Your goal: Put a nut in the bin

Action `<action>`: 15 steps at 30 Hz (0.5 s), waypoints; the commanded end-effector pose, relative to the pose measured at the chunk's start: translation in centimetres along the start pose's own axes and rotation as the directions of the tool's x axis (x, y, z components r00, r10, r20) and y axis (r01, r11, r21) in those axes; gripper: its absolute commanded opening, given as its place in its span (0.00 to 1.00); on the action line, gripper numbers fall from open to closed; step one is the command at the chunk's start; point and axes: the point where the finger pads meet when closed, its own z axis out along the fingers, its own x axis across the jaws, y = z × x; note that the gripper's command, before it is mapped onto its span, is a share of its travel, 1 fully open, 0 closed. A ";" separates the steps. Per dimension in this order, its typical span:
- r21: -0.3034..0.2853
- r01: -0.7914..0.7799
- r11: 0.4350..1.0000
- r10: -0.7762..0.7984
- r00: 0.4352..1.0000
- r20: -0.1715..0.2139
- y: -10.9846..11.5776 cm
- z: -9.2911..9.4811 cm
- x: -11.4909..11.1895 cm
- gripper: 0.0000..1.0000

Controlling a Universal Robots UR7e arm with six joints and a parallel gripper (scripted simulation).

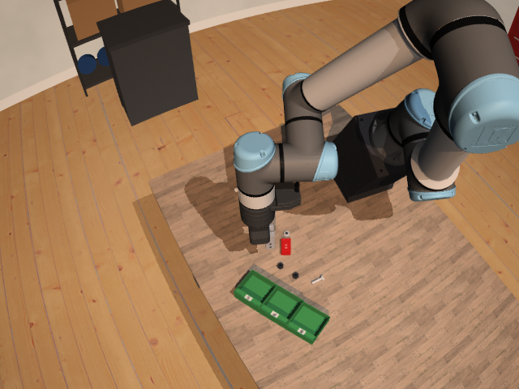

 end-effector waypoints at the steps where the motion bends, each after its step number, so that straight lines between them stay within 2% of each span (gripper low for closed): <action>1: -0.009 -0.156 0.988 0.156 0.988 0.009 2.0 2.9 2.5 0.31; 10: -0.001 -0.405 0.914 0.405 0.914 -0.001 4.9 7.6 7.0 0.31; 12: -0.001 -0.405 0.914 0.405 0.914 -0.001 4.9 7.6 7.0 0.31; 13: 0.001 -0.478 0.878 0.478 0.878 -0.002 4.9 7.6 7.0 0.31; 15: 0.003 -0.516 0.857 0.516 0.857 -0.003 4.9 7.6 7.0 0.31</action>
